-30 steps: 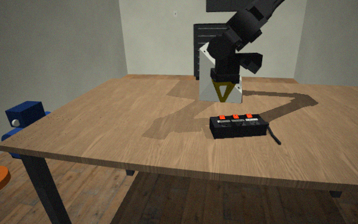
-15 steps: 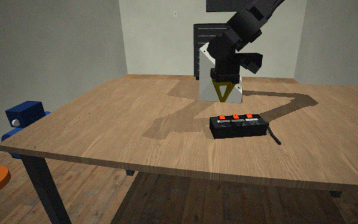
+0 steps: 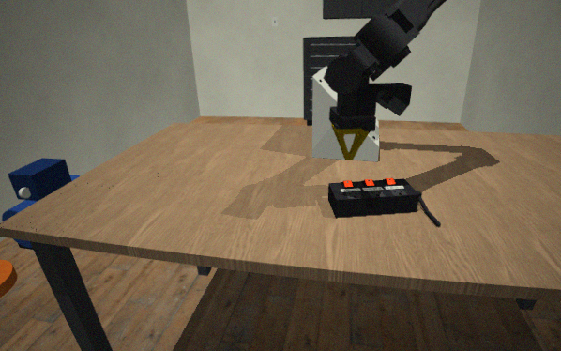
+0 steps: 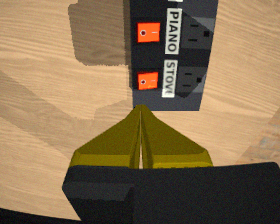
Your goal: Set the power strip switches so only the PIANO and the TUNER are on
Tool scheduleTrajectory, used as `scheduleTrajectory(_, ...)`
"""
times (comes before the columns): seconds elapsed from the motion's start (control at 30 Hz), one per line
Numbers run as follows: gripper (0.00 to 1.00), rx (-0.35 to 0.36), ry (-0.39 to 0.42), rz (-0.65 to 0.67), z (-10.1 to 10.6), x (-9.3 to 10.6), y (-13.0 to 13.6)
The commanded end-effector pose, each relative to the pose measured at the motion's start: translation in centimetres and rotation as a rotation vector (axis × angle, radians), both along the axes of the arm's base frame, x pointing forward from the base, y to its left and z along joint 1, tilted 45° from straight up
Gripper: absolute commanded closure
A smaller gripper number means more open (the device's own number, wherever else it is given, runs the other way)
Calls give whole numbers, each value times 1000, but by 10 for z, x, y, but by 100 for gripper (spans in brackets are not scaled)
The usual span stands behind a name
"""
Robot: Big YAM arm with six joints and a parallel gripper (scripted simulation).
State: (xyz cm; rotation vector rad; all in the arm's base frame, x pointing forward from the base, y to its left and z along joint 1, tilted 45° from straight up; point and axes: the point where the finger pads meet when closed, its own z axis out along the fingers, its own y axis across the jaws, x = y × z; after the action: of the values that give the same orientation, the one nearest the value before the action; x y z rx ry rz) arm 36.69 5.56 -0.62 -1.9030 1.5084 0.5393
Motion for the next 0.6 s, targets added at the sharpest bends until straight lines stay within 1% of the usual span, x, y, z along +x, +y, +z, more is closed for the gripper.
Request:
scheduleTrajectory(0.0,100,-2,-32,0,5,9,-1)
scheduleTrajectory(0.17,100,4,3,3,-5,0,6)
scheduleTrajectory(0.3,100,4,-2,3,-6,3,8)
scheduleTrajectory(0.47,100,4,3,3,-9,1,11)
scheduleTrajectory(0.5,100,3,-7,-3,-8,6,9)
scheduleTrajectory(0.57,100,4,2,3,-12,1,13)
